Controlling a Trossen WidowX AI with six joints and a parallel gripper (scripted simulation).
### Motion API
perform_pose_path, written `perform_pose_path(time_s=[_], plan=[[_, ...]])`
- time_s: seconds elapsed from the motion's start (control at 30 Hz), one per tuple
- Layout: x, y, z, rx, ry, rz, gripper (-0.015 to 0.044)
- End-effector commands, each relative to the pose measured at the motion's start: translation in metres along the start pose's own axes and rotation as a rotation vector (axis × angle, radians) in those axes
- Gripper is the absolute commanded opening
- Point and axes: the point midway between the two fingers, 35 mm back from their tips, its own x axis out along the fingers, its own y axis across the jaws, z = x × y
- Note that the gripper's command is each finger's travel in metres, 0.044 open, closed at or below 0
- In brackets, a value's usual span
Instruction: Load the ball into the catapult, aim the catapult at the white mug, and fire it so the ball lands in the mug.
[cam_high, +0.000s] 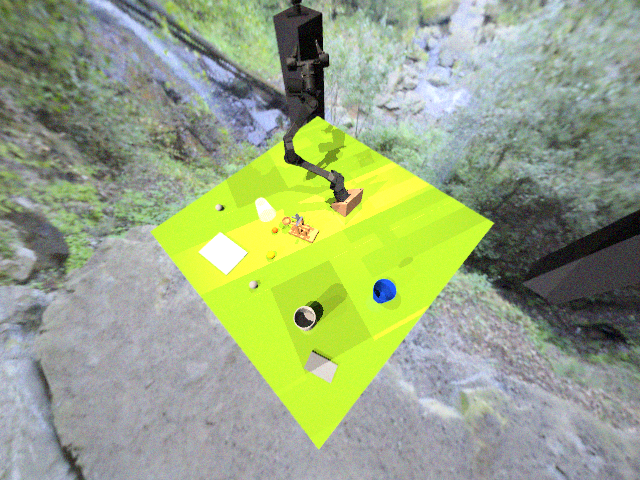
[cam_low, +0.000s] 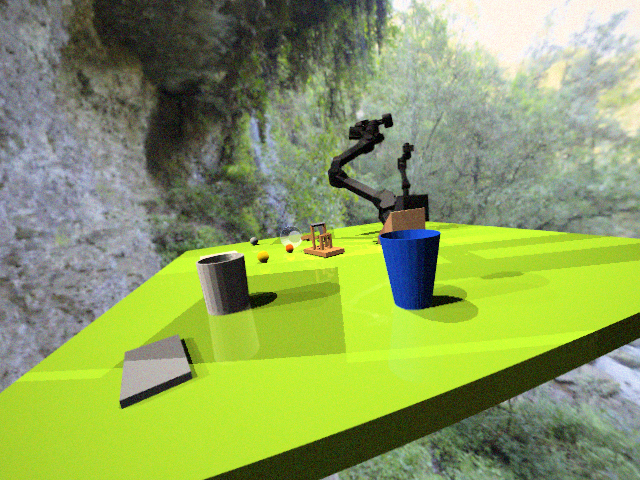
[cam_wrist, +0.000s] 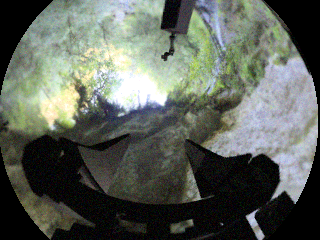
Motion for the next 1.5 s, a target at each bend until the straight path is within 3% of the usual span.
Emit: perform_pose_path(time_s=[0.0, 0.63, 0.97, 1.2, 1.47], plan=[[0.0, 0.001, 0.0, -0.001, 0.0, 0.003, 0.0426], [-0.023, 0.111, -0.052, -0.056, 0.135, 0.359, 0.044], [-0.054, 0.163, -0.094, -0.077, 0.257, 0.546, 0.044], [-0.071, 0.173, -0.125, -0.112, 0.336, 0.598, 0.044], [-0.112, 0.208, -0.165, -0.119, 0.475, 0.761, 0.044]])
